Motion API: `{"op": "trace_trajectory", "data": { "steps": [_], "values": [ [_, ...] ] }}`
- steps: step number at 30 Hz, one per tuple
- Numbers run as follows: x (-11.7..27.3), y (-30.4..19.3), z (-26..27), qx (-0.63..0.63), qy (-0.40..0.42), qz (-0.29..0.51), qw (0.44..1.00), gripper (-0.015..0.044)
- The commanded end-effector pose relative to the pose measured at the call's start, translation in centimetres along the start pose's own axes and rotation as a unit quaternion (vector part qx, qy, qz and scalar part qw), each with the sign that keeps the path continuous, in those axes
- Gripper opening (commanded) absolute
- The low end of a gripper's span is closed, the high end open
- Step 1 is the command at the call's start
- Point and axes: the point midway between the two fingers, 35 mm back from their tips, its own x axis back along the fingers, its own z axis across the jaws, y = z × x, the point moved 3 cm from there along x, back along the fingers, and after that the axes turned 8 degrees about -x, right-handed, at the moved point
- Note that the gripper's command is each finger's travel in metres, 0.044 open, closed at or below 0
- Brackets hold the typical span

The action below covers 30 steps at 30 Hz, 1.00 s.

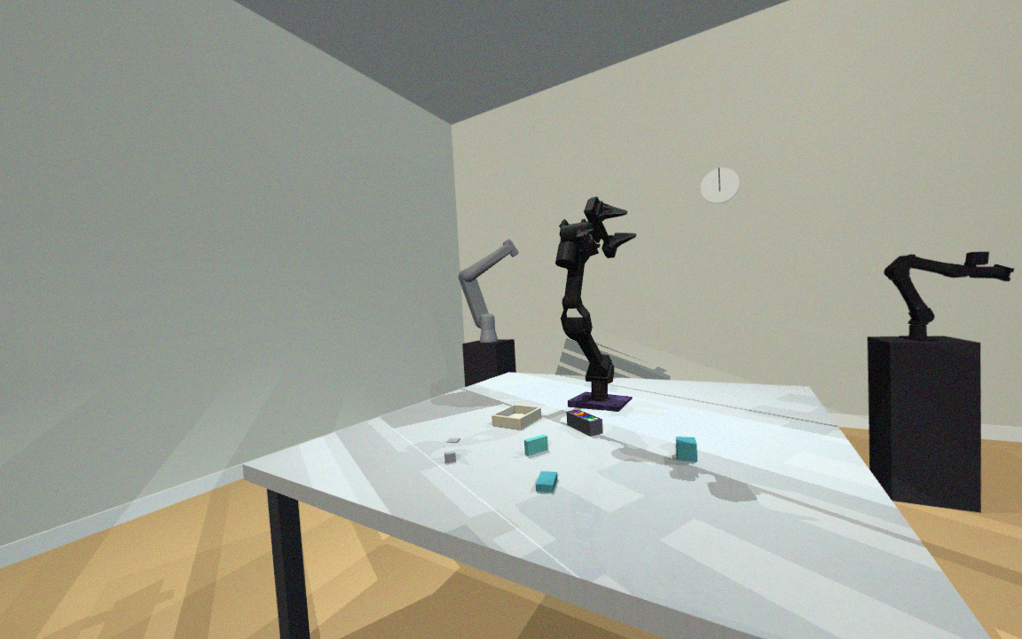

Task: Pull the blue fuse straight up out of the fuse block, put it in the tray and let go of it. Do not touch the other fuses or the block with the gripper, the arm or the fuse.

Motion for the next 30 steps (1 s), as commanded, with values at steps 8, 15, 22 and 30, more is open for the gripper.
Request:
{"op": "trace_trajectory", "data": {
  "steps": [8, 15, 22, 30],
  "values": [
    [4.4, -4.7, 0.3, 0.106, 0.156, -0.043, 0.981, 0.019],
    [7.1, -10.6, -2.2, 0.26, 0.28, -0.091, 0.92, 0.006],
    [7.0, -15.5, -5.7, 0.392, 0.361, -0.132, 0.836, 0.006],
    [3.0, -19.2, -10.3, 0.54, 0.396, -0.177, 0.722, 0.006]
  ]
}}
